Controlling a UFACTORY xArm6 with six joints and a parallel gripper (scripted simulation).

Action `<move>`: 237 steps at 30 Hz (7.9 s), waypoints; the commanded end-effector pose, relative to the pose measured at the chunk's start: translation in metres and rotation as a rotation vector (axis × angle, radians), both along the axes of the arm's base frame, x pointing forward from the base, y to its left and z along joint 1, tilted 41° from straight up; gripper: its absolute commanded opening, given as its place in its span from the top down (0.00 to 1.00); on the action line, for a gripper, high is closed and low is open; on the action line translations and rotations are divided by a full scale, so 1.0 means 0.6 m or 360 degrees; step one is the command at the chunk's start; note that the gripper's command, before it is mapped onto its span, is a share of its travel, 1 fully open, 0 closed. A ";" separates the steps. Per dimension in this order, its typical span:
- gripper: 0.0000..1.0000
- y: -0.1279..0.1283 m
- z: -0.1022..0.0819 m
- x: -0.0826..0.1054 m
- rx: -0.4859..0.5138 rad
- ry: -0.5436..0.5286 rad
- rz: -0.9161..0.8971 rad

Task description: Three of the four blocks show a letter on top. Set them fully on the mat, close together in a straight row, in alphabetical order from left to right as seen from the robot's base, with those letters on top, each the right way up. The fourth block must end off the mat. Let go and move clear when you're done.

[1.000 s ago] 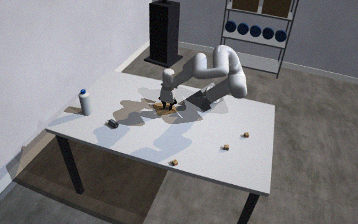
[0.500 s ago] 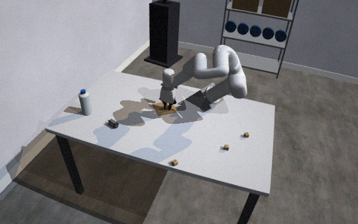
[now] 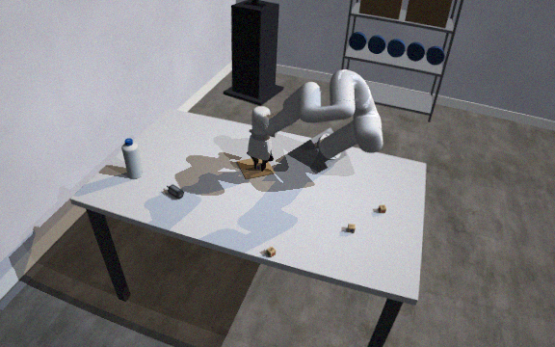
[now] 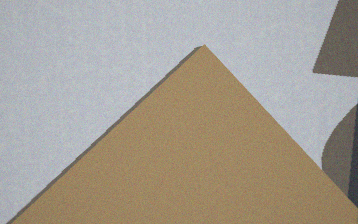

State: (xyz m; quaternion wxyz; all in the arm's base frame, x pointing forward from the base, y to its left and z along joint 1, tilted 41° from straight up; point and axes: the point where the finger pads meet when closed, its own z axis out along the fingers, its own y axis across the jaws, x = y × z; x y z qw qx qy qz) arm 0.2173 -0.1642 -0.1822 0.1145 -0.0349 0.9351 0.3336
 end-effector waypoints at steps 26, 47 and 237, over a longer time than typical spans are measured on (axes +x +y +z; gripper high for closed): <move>0.77 -0.043 0.048 -0.011 -0.0006 -0.0003 -0.0002; 0.77 -0.109 0.126 -0.031 -0.0007 -0.0002 -0.0002; 0.77 -0.011 0.016 0.051 -0.0641 -0.2095 0.2495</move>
